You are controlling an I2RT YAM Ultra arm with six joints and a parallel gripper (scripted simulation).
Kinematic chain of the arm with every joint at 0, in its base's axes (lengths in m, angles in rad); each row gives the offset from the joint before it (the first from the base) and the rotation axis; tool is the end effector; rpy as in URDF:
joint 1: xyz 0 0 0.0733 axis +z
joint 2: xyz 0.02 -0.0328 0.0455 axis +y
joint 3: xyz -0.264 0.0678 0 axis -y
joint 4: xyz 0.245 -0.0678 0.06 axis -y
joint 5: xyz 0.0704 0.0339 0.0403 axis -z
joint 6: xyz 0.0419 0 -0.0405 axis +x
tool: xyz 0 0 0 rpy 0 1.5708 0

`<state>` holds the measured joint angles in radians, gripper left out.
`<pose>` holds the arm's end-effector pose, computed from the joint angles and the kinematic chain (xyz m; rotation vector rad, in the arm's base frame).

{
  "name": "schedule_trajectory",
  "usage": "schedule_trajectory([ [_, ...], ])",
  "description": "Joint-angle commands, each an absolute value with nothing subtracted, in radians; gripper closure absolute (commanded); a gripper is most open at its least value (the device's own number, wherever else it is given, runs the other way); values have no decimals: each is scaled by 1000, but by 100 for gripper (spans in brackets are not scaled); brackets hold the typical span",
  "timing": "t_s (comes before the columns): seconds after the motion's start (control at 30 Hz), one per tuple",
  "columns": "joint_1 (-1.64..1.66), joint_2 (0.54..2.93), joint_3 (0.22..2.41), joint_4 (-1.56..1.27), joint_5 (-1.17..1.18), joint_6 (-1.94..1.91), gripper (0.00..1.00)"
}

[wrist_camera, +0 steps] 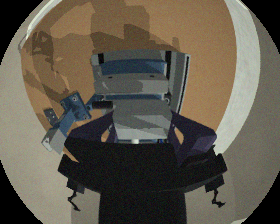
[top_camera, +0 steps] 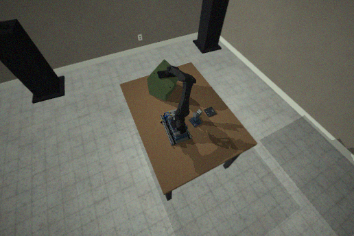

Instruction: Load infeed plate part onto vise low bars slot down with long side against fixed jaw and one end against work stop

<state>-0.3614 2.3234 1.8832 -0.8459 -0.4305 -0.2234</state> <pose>0.4536 -0.1516 0.1572 0.1022 2.7119 0.4558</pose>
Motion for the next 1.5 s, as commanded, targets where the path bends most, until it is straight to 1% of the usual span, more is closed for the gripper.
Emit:
schedule_trajectory([
  [0.0, -379, 2298, 1913, -827, -428, -218, 100],
  [1.47, -379, 2310, 1910, -814, -428, -209, 100],
])
